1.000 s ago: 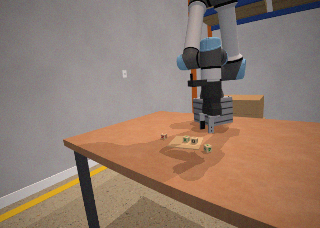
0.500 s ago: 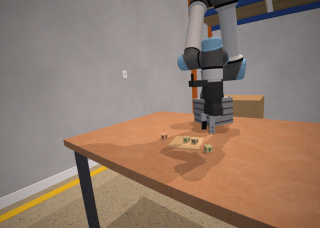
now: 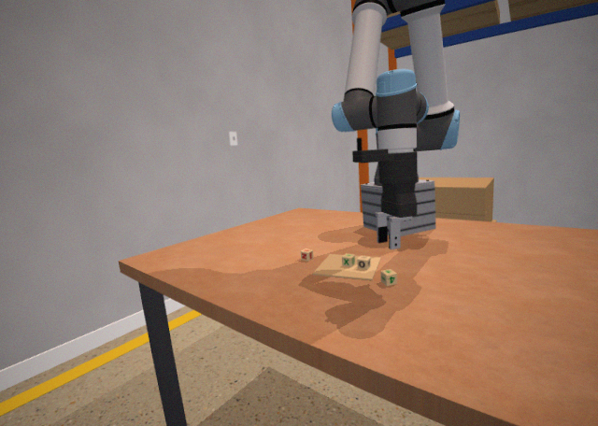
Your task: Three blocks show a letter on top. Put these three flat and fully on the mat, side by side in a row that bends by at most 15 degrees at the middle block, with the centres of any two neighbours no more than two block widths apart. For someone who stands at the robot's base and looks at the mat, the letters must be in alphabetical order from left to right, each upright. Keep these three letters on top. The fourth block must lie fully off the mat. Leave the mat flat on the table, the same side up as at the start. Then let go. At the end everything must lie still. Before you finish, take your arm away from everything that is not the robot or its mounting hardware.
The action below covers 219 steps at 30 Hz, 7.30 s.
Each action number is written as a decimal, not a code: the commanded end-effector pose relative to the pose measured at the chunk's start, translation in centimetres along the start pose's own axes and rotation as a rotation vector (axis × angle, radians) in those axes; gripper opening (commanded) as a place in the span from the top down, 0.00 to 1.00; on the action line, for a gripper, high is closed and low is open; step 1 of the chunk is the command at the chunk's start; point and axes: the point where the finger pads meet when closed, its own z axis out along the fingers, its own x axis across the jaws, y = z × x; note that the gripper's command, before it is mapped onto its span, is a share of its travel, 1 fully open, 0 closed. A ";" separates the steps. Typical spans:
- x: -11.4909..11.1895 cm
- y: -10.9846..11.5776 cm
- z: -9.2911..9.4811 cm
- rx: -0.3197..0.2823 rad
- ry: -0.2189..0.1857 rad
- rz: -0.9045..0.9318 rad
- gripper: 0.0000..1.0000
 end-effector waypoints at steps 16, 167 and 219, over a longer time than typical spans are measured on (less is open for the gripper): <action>0.0 0.0 0.0 0.001 -0.001 0.000 0.15; -0.1 0.0 8.4 0.001 -0.001 0.000 0.15; -0.1 0.0 8.4 0.001 -0.001 0.000 0.51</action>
